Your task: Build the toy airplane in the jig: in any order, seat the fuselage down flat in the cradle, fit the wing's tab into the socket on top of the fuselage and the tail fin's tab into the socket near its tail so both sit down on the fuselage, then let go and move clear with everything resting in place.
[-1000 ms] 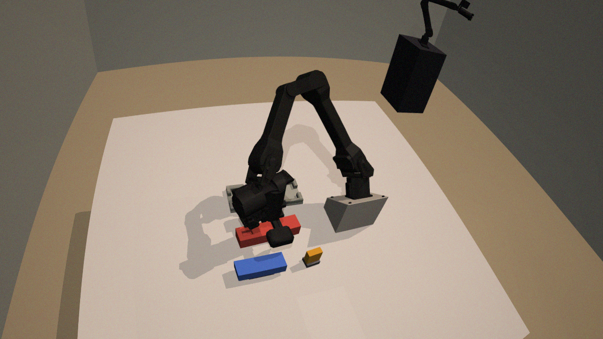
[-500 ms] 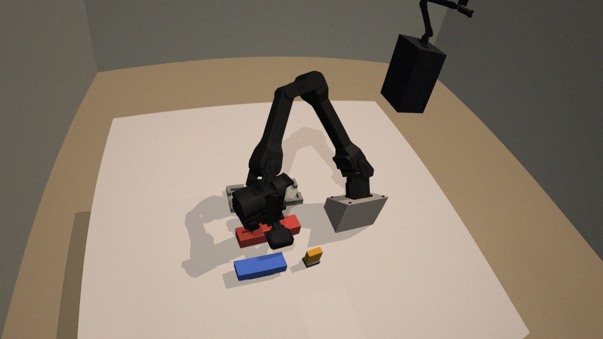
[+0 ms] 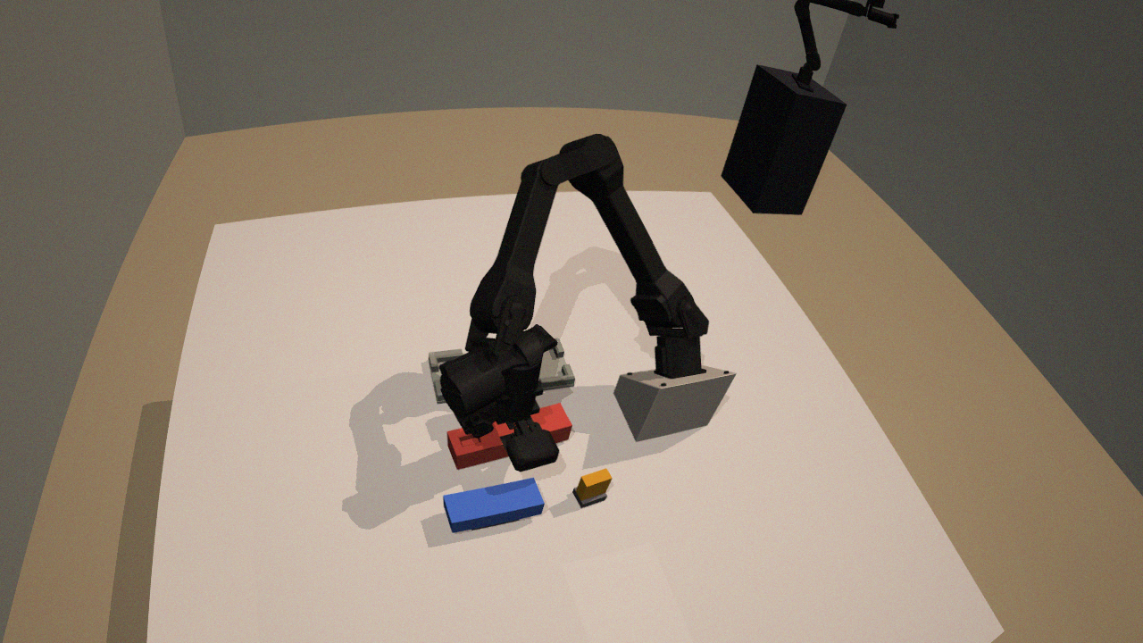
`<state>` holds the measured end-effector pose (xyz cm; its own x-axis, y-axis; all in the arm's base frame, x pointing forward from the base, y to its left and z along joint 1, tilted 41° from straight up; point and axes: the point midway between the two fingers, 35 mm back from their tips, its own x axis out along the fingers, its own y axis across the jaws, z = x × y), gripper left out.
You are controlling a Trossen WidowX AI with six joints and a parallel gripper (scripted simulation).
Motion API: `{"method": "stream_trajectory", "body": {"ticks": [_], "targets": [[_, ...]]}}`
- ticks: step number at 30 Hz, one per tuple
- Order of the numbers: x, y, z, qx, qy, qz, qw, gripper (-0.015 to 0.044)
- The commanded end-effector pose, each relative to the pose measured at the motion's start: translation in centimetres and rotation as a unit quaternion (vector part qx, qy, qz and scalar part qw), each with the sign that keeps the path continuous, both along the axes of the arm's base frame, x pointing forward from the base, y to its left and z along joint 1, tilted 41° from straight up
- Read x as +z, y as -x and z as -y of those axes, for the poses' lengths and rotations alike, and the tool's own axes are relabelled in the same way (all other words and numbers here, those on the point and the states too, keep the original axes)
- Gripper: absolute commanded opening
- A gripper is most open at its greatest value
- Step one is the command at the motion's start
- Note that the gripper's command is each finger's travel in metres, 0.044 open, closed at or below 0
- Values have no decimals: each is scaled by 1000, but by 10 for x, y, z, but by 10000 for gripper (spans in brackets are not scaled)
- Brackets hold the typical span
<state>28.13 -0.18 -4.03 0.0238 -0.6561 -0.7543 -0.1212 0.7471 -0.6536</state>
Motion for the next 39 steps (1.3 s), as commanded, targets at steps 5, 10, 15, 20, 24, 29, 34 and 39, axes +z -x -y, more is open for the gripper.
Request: {"method": "stream_trajectory", "body": {"ticks": [5,10,15,20,24,29,34,39], "targets": [[19,-6,-21,2,-6,7,1000,0],[30,-7,-31,2,-7,7,1000,0],[41,-7,-42,2,-7,7,1000,0],[52,-6,-52,2,-7,7,1000,0],[62,-4,-59,2,-7,7,1000,0],[74,-2,-69,2,-7,7,1000,0],[87,1,-78,1,-6,7,1000,0],[93,3,-82,1,-5,7,1000,0]]}}
